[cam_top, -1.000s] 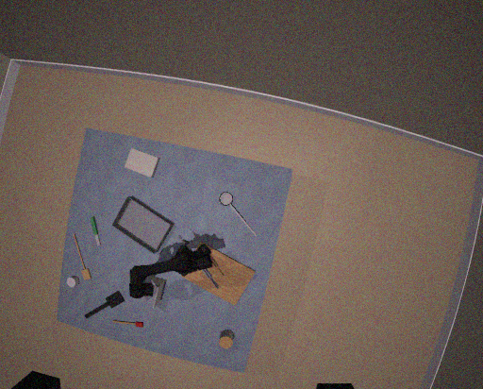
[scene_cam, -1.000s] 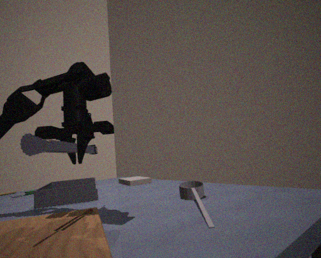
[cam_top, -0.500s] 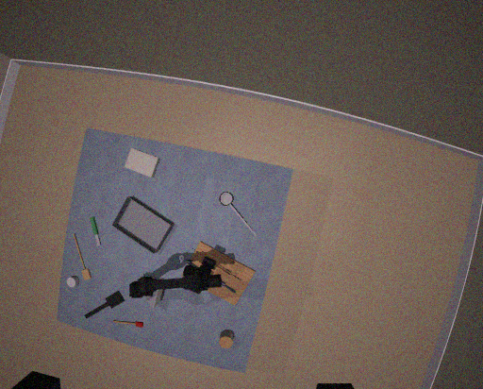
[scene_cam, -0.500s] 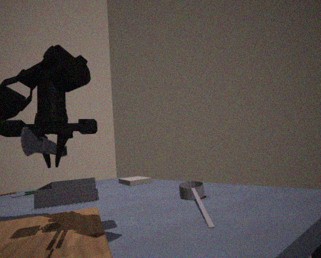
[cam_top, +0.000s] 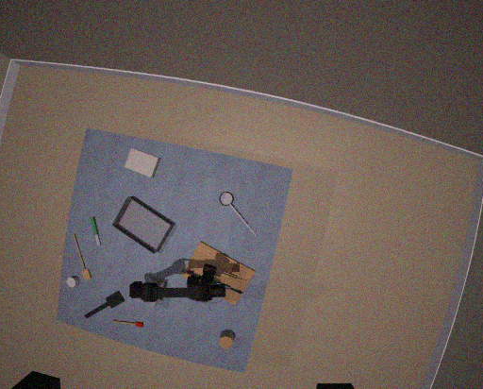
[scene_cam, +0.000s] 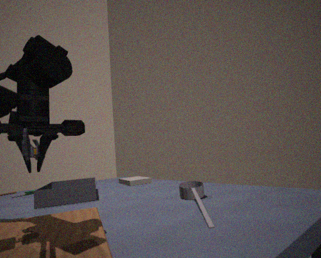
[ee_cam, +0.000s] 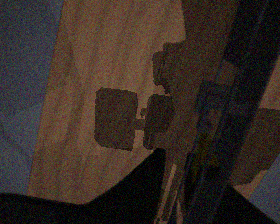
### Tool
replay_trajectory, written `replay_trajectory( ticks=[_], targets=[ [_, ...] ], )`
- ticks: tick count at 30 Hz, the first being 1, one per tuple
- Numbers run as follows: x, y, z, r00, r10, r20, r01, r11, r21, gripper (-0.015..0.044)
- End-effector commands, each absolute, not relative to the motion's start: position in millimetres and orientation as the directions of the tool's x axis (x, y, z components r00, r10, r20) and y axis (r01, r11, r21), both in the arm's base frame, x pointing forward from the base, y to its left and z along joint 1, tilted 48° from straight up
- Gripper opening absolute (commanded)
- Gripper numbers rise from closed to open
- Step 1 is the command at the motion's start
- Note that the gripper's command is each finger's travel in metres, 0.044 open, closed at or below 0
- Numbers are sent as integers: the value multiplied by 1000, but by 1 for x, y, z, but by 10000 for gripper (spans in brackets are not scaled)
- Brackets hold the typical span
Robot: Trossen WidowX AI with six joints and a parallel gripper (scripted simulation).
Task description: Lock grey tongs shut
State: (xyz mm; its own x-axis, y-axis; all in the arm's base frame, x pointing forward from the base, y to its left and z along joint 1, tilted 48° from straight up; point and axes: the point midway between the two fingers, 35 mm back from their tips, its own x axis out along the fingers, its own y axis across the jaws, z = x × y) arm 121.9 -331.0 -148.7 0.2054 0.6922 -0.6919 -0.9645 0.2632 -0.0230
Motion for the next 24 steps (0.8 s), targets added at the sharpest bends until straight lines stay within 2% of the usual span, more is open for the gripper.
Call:
replay_trajectory(
  ticks=[1,24],
  targets=[
    [121,-333,-149,202,686,-699,-966,256,-28,-150],
    [124,-339,-162,61,454,-889,-984,178,24,-150]
  ],
)
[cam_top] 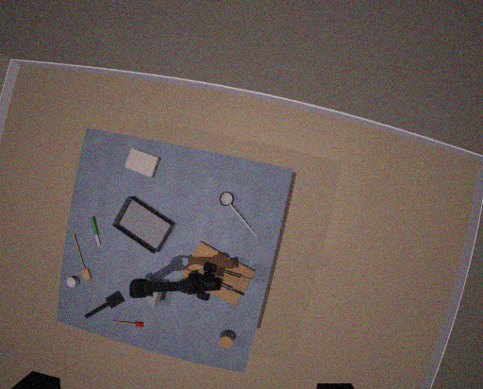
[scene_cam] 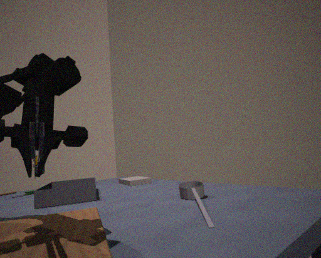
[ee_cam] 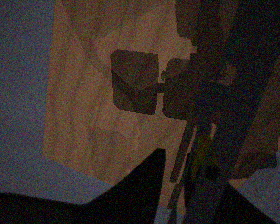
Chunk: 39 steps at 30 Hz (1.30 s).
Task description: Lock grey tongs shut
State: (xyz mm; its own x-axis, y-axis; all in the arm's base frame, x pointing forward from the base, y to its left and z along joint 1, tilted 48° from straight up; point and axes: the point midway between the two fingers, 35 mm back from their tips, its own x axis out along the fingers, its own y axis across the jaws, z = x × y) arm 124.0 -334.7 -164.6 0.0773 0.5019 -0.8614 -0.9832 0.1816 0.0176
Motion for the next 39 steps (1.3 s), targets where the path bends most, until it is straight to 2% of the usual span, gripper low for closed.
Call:
replay_trajectory(
  ticks=[1,20,39],
  targets=[
    [124,-340,-162,55,441,-896,-984,177,26,-150],
    [127,-343,-159,-27,168,-985,-984,172,56,-150],
    [127,-339,-140,-68,-127,-990,-977,209,40,-150]
  ],
)
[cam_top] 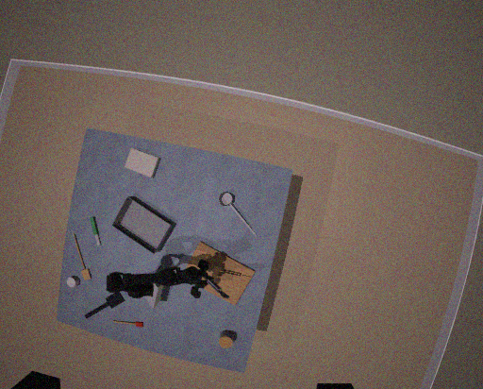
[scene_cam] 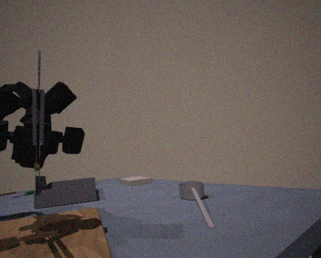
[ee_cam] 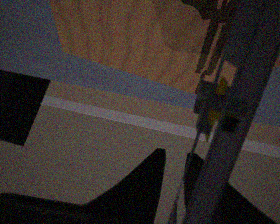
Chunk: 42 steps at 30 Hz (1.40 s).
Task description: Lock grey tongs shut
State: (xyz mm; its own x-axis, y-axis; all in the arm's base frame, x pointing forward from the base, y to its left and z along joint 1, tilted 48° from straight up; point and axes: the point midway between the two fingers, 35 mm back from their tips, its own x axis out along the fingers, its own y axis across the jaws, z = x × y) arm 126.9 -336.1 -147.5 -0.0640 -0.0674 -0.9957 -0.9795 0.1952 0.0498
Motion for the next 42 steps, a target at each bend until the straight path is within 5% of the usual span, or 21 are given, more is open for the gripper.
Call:
replay_trajectory(
  ticks=[1,18,42],
  targets=[
    [127,-339,-139,-69,-143,-987,-977,212,38,-150],
    [122,-328,-111,-77,-389,-918,-966,257,-27,-150],
    [122,-328,-110,-77,-391,-917,-966,257,-28,-150]
  ],
)
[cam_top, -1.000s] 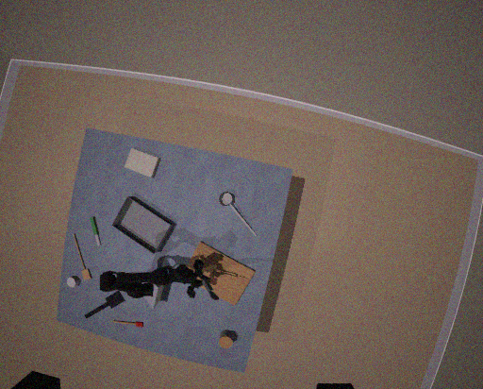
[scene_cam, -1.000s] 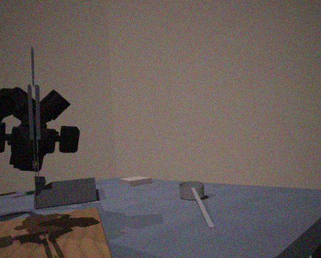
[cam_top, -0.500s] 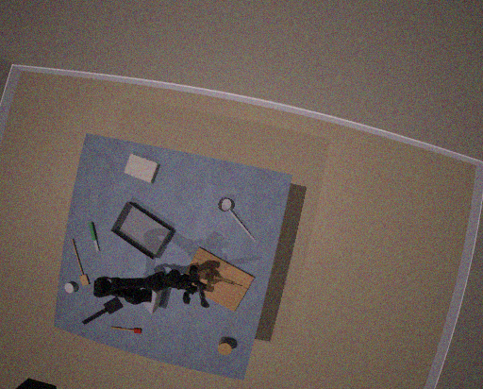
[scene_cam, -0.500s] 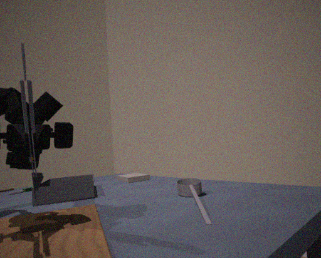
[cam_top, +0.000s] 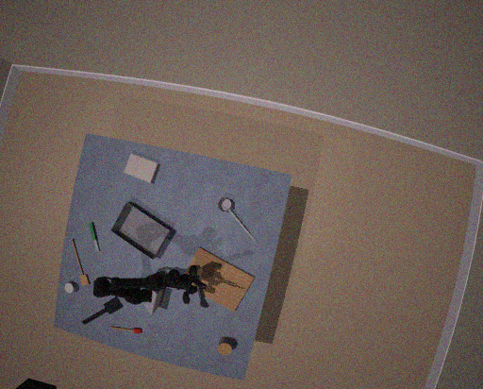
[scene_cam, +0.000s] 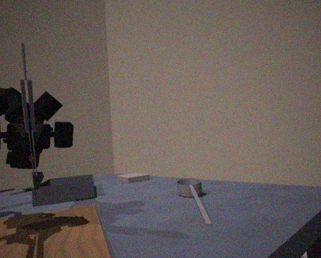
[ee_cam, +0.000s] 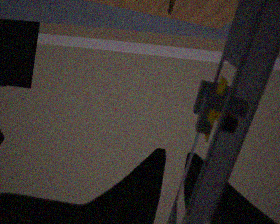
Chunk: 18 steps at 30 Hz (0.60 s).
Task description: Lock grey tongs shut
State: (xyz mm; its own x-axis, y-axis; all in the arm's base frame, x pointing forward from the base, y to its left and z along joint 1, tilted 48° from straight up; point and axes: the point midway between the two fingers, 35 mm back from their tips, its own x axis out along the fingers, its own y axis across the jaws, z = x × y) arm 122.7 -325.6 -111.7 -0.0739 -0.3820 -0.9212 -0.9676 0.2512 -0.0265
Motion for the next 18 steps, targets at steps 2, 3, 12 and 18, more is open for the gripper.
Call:
replay_trajectory(
  ticks=[2,3,12,18],
  targets=[
    [122,-328,-110,-77,-391,-917,-966,257,-28,-150],
    [122,-328,-110,-77,-391,-917,-966,257,-28,-150],
    [122,-328,-110,-77,-391,-917,-966,257,-28,-150],
    [123,-329,-113,-77,-371,-925,-967,254,-21,-150]
  ],
)
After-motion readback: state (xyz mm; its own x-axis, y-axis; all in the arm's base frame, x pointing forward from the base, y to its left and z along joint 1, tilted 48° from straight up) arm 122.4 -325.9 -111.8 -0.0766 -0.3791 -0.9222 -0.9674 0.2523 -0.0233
